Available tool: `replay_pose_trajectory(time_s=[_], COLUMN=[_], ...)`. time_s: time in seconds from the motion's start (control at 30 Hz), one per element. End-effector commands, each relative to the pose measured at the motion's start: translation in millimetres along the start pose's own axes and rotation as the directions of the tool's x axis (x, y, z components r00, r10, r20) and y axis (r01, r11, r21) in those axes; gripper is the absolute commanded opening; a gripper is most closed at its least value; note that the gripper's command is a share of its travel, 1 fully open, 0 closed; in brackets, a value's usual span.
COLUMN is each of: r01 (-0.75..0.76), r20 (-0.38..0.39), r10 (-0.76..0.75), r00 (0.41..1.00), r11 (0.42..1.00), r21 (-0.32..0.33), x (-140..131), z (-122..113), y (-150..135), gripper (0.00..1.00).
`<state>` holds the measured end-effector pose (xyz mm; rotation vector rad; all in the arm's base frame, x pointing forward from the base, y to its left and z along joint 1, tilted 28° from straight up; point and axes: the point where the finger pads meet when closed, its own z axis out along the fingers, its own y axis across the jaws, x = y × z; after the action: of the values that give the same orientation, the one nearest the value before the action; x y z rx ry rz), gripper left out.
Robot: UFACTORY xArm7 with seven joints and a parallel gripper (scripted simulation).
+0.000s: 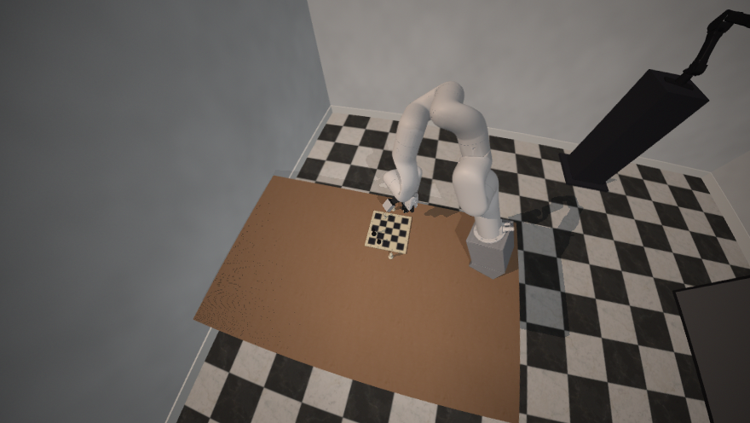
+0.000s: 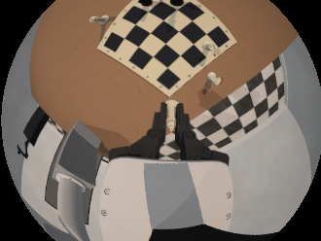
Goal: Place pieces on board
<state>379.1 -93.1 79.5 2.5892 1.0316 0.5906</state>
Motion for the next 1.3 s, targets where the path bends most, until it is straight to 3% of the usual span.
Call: replay_pose_trajectory(time_s=[0.0, 0.2, 0.3, 1.27], r01=[-0.275, -0.593, -0.618, -0.645], r20=[0.014, 0.023, 0.022, 0.022], r10=[0.275, 0.593, 0.618, 0.645], r00=[0.961, 0.805, 0.786, 0.764], r11=[0.961, 0.805, 0.786, 0.764], r21=[-0.009, -0.022, -0.022, -0.023], x=[-1.4, -2.5, -2.8, -3.2], z=[-0.8, -1.0, -1.1, -1.0], y=[-1.6, -3.9, -4.6, -5.3], gripper=[0.00, 0.00, 0.00, 0.00])
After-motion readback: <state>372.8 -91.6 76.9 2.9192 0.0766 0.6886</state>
